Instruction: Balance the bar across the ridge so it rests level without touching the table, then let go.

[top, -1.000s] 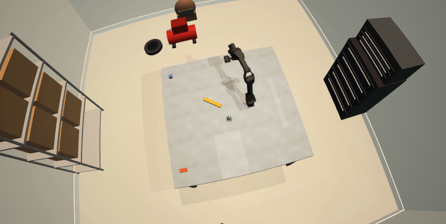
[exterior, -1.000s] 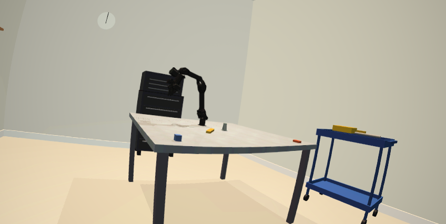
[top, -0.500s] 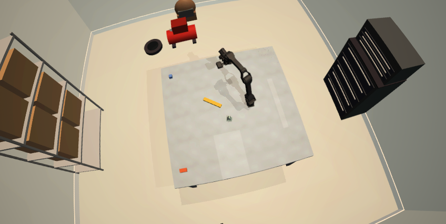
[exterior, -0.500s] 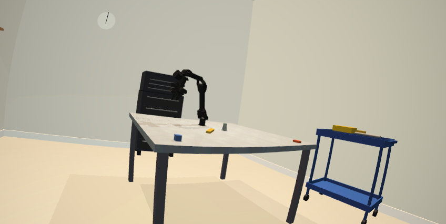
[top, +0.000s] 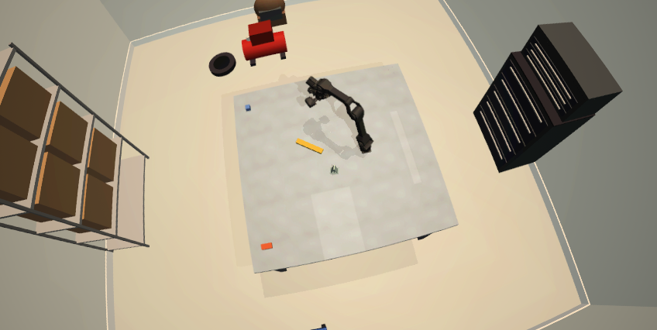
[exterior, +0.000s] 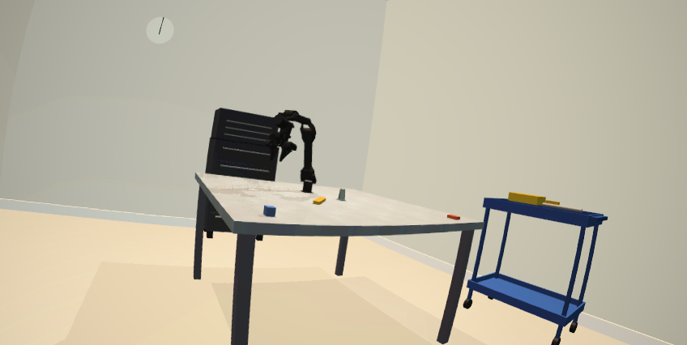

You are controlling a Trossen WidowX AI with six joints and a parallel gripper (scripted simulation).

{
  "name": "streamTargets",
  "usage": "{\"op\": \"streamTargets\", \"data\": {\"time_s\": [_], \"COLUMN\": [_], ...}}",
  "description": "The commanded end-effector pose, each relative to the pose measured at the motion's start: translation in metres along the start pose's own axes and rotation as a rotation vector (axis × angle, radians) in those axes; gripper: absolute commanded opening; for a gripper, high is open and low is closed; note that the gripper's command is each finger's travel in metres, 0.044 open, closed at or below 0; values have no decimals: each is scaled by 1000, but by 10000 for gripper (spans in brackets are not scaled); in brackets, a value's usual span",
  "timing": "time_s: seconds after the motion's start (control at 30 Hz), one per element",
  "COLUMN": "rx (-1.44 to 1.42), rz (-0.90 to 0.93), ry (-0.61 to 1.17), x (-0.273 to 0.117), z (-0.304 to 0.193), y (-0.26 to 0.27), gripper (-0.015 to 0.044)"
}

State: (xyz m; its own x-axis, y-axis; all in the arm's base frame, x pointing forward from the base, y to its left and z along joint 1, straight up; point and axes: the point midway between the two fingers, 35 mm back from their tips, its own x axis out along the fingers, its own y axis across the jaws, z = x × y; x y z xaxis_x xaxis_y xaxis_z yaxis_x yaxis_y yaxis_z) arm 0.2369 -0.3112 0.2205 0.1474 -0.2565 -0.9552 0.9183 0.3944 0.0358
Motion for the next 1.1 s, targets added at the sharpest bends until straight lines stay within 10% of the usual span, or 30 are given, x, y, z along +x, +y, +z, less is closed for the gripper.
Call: {"op": "streamTargets", "data": {"time_s": [0.0,1.07], "rx": [-44,-428], "rz": [8,69], "ry": [22,234], "x": [8,57], "z": [-8,-120], "y": [23,185], "gripper": [315,315]}}
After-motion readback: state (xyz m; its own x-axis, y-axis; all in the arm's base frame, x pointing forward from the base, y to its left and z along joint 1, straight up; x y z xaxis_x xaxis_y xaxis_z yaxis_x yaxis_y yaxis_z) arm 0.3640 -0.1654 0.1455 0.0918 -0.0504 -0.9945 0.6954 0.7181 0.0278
